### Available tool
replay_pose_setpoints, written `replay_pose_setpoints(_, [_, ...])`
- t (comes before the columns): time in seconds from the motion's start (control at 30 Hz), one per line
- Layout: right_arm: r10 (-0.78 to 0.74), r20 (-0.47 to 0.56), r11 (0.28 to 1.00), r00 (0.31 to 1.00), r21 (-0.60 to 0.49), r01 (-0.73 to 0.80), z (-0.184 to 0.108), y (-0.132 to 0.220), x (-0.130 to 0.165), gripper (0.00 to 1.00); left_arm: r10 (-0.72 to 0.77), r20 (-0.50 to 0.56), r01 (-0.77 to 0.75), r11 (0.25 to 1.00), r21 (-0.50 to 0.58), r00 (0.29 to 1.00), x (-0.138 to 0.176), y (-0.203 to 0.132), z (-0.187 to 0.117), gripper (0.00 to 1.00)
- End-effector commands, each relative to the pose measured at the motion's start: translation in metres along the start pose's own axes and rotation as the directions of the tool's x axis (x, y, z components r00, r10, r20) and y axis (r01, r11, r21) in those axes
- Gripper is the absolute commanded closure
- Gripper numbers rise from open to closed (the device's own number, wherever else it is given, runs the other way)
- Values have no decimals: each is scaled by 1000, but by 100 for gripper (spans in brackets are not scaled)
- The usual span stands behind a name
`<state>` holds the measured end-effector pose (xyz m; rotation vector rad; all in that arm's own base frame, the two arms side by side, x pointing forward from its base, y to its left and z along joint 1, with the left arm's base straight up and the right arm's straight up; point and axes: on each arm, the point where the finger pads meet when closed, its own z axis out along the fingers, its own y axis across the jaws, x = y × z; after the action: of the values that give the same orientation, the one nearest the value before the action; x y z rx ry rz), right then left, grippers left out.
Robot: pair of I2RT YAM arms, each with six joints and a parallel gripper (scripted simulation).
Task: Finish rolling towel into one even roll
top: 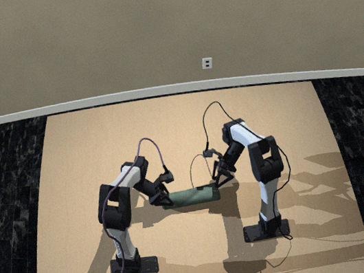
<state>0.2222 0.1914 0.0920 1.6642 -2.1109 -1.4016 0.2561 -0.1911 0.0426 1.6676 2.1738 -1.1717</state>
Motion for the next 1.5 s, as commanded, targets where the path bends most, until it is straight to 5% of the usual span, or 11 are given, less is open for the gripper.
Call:
replay_pose_setpoints(0.0, [-4,-11,1000,1000,-10,4,-1,0,-1,15,-88,-30,92,987,134,996,8,-14,1,62])
replay_pose_setpoints(0.8, [-4,-11,1000,1000,-10,4,-1,0,-1,15,-164,-46,170,960,224,985,14,-9,8,62])
replay_pose_setpoints(1.3, [-4,-11,1000,1000,-10,4,-1,0,-1,15,-164,-46,170,960,224,985,7,-14,0,15])
replay_pose_setpoints(1.47, [-4,-11,1000,1000,-10,4,-1,0,-1,15,-164,-46,170,960,224,985,7,-13,-5,15])
